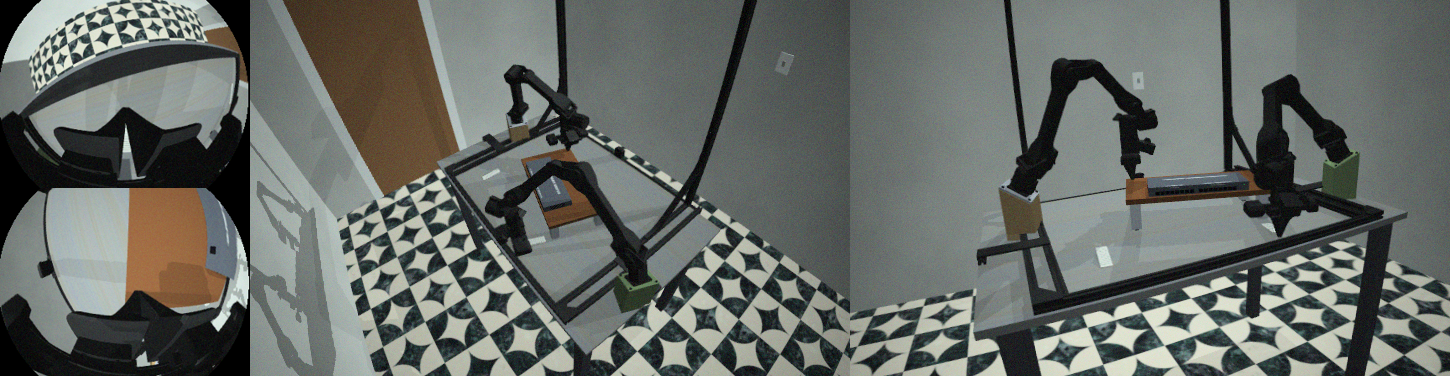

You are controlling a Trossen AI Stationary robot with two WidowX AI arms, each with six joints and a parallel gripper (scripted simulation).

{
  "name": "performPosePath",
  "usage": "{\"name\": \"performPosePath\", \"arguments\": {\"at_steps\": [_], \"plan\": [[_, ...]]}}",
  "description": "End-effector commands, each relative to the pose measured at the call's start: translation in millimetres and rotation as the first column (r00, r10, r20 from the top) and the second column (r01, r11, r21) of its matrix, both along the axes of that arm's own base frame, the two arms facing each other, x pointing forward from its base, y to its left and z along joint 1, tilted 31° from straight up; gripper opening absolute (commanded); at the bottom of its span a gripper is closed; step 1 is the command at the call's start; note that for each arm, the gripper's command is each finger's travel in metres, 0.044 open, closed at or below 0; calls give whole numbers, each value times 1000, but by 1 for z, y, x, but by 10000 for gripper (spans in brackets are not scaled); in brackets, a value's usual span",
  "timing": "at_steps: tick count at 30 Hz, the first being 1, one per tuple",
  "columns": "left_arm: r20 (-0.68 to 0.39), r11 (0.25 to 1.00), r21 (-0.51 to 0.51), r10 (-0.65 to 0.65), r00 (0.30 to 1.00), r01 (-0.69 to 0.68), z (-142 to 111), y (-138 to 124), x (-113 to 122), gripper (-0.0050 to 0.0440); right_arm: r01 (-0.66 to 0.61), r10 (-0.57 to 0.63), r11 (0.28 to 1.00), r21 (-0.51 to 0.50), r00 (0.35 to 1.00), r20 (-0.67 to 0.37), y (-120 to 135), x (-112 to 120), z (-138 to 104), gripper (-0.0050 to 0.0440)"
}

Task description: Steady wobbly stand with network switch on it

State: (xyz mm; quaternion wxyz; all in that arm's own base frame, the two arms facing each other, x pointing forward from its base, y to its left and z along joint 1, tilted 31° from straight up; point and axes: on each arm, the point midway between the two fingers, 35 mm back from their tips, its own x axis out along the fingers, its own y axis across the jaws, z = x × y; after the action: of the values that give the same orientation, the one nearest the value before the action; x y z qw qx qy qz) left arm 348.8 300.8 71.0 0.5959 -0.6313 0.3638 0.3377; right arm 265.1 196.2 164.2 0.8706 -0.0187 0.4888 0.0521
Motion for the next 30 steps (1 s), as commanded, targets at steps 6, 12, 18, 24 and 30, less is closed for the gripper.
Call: {"name": "performPosePath", "arguments": {"at_steps": [6, 12, 18, 24, 30], "plan": [[1, 1000, 7, 2, 1000, -2, 2, -2, 0, 0, 8, -8, 1000, -22, 1000, -10, -4, 2, -8, 0], [1, 1000, 7, 2, 1000, -2, 3, -15, 0, 0, 8, -8, 1000, -22, 1000, -10, -4, 2, -8, 0], [1, 1000, 7, 2, 1000, -2, 3, -15, 0, 0, 8, -8, 1000, -22, 1000, -10, -4, 2, -8, 0], [1, 1000, 7, 2, 1000, -2, 3, -15, 0, 0, 8, -8, 1000, -22, 1000, -10, -4, 2, -8, 0], [1, 1000, 7, 2, 1000, -2, 4, -27, 0, 0, 8, -8, 1000, -22, 1000, -10, -4, 2, -8, 0]]}}
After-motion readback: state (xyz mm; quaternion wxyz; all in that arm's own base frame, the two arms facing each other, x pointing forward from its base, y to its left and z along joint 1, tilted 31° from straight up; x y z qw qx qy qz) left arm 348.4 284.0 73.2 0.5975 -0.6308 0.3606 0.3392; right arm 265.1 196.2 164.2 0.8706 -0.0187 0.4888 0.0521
